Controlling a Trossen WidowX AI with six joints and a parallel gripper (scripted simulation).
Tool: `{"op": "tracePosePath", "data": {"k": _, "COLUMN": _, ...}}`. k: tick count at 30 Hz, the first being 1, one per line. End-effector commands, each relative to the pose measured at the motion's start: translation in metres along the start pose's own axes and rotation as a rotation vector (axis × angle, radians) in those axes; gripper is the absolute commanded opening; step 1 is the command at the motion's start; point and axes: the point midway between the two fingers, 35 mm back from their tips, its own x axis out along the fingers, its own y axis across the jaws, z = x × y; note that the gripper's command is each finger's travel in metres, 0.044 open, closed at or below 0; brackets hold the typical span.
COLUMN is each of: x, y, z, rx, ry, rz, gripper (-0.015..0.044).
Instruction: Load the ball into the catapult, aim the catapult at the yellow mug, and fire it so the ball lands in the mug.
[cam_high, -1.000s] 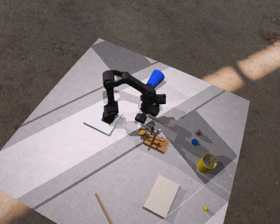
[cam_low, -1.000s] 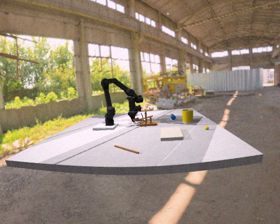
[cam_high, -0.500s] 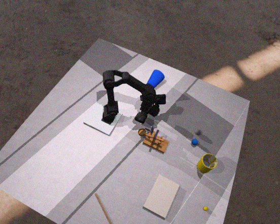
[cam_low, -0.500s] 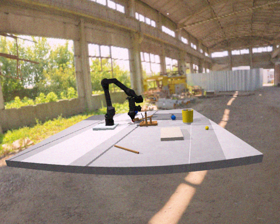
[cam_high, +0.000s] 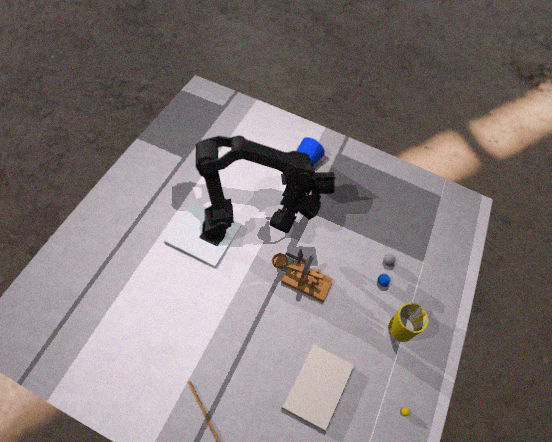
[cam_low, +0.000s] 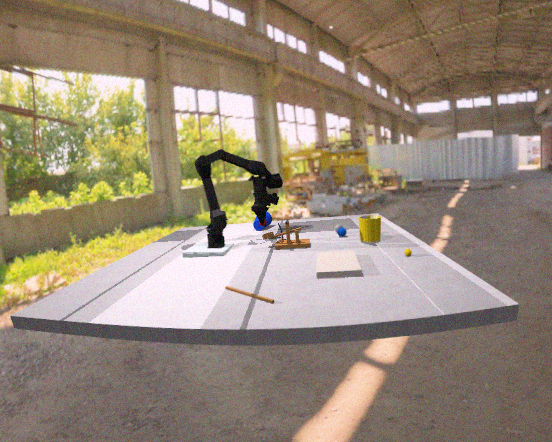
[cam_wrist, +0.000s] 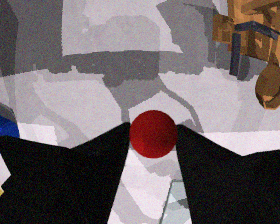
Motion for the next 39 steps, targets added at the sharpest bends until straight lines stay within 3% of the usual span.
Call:
{"op": "tracePosePath", "data": {"k": 1, "x": -0.022, "y": -0.001, "z": 0.0, "rx": -0.006, "ry": -0.007, "rz": 0.003, "gripper": 0.0}}
{"op": "tracePosePath", "data": {"k": 9, "x": -0.057, "y": -0.006, "z": -0.007, "rx": -0.006, "ry": -0.006, "rz": 0.001, "gripper": 0.0}}
{"op": "tracePosePath", "data": {"k": 39, "x": -0.026, "y": -0.103, "z": 0.038, "rx": 0.0, "ry": 0.263, "rz": -0.043, "gripper": 0.0}}
